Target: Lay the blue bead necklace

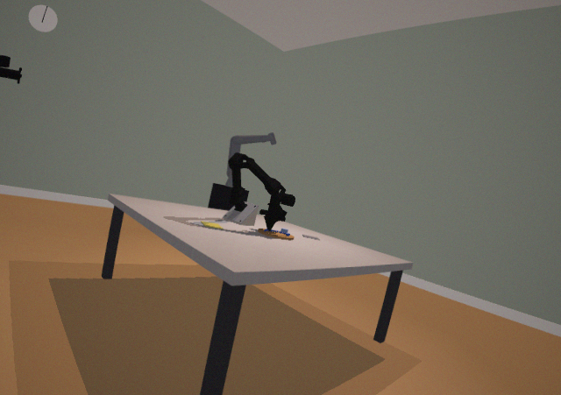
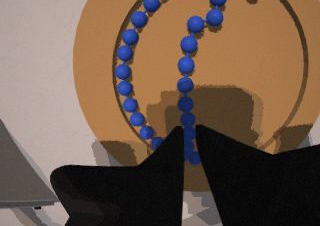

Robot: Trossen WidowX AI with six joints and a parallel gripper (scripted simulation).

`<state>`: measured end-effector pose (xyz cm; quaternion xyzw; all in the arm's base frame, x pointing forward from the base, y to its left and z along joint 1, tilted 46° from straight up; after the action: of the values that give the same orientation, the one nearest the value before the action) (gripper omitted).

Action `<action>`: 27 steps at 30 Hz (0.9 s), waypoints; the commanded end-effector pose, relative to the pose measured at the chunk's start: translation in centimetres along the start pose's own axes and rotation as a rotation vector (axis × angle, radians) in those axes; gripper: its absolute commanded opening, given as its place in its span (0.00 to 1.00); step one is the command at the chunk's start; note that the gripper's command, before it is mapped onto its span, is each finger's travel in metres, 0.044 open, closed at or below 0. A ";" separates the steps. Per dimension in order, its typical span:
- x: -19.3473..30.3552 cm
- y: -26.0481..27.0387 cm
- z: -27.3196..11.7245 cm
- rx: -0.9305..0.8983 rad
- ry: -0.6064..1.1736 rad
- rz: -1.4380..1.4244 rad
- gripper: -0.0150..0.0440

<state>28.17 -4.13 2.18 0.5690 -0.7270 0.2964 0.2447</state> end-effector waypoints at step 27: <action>3.4 -2.6 -0.6 -0.001 0.007 -0.005 0.25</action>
<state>29.75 -6.13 4.99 0.5698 -0.7260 0.2960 0.2464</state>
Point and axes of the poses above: the point midway between the two fingers, 35 mm back from their tips, its own z axis out along the fingers, its own y axis across the jaws, x = y × z, the point moved 3 cm from there along -z, back along the fingers, and after that the axes turned 8 degrees about -z, right-handed, at the moved point
